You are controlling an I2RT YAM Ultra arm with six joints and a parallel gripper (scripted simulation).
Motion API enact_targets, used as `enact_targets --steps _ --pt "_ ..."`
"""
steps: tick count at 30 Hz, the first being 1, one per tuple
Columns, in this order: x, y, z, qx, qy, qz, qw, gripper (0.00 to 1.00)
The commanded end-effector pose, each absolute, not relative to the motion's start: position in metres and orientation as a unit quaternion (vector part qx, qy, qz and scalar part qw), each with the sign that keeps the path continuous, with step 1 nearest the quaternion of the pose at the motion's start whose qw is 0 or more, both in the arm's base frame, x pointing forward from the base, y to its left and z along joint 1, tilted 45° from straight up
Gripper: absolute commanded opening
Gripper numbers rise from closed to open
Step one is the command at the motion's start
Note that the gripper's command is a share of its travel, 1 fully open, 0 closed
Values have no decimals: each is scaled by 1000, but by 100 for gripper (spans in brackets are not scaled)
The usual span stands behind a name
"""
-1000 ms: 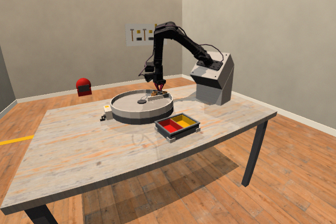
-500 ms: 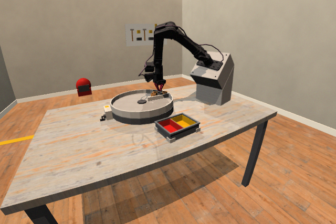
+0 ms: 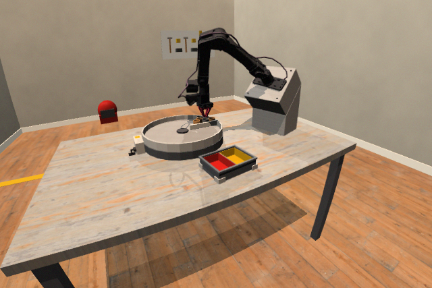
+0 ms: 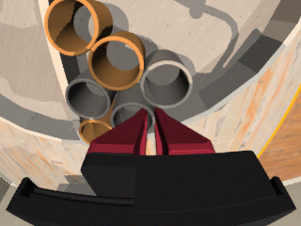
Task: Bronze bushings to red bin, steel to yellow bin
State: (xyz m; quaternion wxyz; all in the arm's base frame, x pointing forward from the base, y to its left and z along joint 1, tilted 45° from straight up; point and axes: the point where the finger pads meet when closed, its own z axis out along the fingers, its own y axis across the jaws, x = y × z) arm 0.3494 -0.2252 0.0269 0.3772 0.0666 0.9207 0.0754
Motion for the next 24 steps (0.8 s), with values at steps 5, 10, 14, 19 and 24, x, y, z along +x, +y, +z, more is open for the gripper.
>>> enact_targets --steps 5,10,14,19,24 --pt "352 -231 34 67 917 72 387 0" --pt "348 -231 40 66 917 69 388 0" --pt "337 -227 40 69 919 75 382 0" --pt "325 -233 61 65 917 69 388 0" --pt "318 -238 76 63 916 63 392 0"
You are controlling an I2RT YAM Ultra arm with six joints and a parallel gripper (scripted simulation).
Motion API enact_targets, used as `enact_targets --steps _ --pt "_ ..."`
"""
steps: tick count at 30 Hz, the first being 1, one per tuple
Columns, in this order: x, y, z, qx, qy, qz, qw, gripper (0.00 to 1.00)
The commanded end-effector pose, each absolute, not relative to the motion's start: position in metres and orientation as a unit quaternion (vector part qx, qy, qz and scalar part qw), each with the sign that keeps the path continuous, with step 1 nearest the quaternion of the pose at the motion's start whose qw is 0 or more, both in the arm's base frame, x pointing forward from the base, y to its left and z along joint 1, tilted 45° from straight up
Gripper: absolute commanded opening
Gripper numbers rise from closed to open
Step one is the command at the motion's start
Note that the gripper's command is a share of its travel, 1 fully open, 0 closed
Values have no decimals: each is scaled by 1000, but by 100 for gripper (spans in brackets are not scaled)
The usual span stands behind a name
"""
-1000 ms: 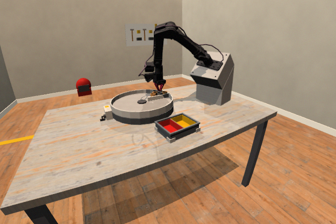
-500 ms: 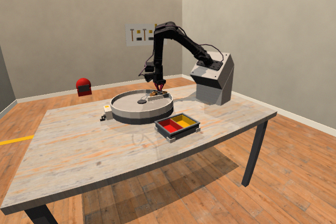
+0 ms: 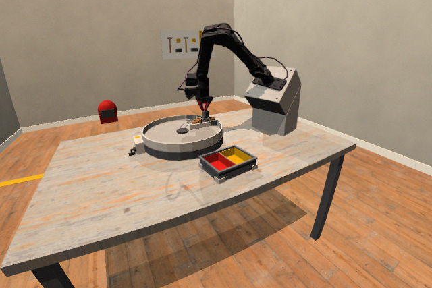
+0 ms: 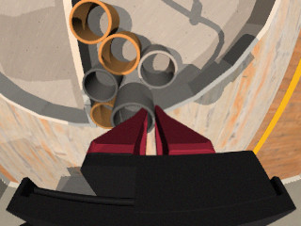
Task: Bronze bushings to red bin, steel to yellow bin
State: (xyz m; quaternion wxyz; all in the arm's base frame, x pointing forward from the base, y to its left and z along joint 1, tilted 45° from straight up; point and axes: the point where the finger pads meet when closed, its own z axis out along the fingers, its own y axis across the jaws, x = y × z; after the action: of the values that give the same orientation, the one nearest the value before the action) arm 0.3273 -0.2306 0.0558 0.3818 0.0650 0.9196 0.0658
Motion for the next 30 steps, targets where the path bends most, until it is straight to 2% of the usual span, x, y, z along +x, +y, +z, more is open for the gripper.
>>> enact_targets --steps 1,8,30 --pt "314 -238 79 63 916 63 392 0" --pt "302 -239 91 63 916 63 392 0" --pt "301 -238 89 65 916 65 390 0"
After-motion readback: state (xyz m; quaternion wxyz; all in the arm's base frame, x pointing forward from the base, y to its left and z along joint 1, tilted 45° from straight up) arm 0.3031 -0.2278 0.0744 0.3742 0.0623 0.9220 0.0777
